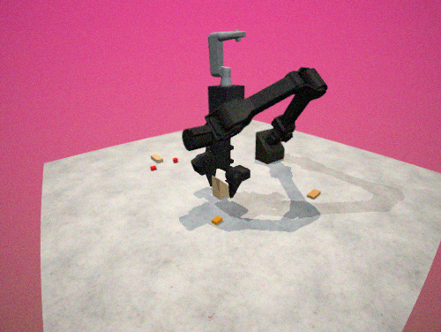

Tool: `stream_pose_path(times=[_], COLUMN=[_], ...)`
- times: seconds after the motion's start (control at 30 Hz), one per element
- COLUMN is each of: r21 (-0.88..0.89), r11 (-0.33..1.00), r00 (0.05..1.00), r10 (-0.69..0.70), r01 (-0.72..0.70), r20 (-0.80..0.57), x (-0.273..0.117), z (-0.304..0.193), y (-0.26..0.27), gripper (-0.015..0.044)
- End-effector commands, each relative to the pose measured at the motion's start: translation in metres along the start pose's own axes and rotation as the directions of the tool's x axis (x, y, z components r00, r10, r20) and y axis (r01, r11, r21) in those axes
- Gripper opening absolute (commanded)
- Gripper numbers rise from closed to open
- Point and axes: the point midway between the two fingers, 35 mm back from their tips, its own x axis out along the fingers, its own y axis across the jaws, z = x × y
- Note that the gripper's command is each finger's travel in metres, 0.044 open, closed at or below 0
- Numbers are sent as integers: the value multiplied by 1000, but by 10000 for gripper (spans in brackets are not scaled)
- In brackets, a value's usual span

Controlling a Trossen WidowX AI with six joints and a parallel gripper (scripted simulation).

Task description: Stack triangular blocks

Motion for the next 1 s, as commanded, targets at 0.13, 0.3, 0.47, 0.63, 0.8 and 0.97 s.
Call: stream_pose_path(times=[0.13, 0.3, 0.47, 0.63, 0.8, 0.97], r21=[10, 10, 10, 10, 9, 5], r11=[1000, 1000, 1000, 1000, 1000, 1000], r00=[1000, 1000, 1000, 1000, 1000, 1000], r10=[6, 6, 6, 6, 5, 3], r01=[-6, -6, -6, -6, -5, -3], r20=[-3, -3, -3, -3, -3, -3], x=[7, 7, 7, 7, 4, -17], z=[-2, -2, -2, -2, -2, -2], y=[0, 0, 0, 0, 0, 0], gripper=[361, 230, 138, 105, 0, 0])
